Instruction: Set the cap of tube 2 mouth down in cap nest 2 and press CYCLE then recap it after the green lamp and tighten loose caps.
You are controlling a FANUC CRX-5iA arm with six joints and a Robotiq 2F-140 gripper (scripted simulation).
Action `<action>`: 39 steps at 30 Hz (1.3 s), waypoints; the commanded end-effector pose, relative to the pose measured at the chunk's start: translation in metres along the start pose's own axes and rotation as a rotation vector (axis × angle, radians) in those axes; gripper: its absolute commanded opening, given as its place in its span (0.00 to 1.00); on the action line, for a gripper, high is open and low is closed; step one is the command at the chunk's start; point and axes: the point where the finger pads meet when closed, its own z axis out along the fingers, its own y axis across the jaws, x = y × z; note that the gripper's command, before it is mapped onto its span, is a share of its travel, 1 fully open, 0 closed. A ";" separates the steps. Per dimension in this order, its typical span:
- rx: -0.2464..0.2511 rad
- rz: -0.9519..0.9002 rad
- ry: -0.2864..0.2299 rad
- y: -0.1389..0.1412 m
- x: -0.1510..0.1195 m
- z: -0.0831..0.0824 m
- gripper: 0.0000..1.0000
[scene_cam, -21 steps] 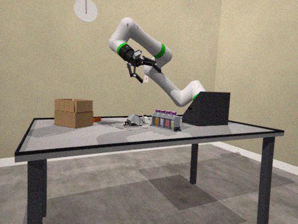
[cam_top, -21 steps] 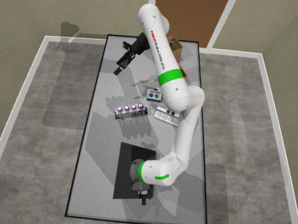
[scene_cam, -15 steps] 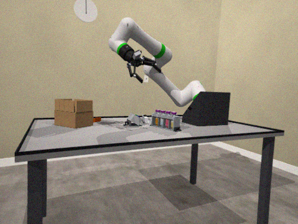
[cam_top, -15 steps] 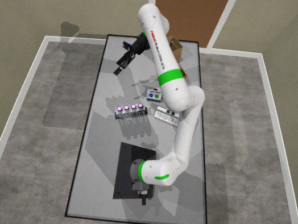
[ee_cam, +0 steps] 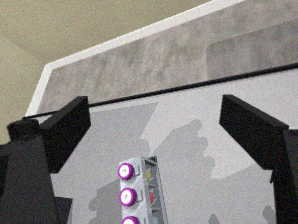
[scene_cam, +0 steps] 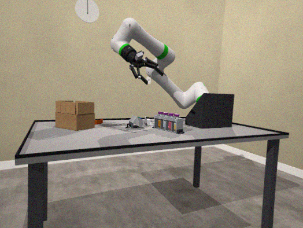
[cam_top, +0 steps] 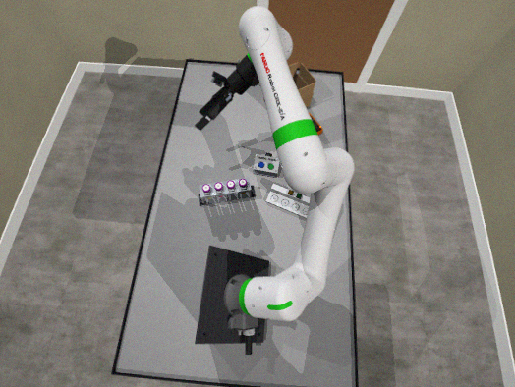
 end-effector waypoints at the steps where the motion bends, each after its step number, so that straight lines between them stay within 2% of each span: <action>1: -0.001 -0.002 0.001 -0.001 0.001 -0.001 0.41; 30: -0.001 -0.002 0.001 -0.001 0.001 -0.001 0.41; 33: -0.015 0.077 -0.014 -0.007 -0.014 0.002 0.41; 39: -0.041 0.268 -0.064 -0.010 -0.022 0.004 0.41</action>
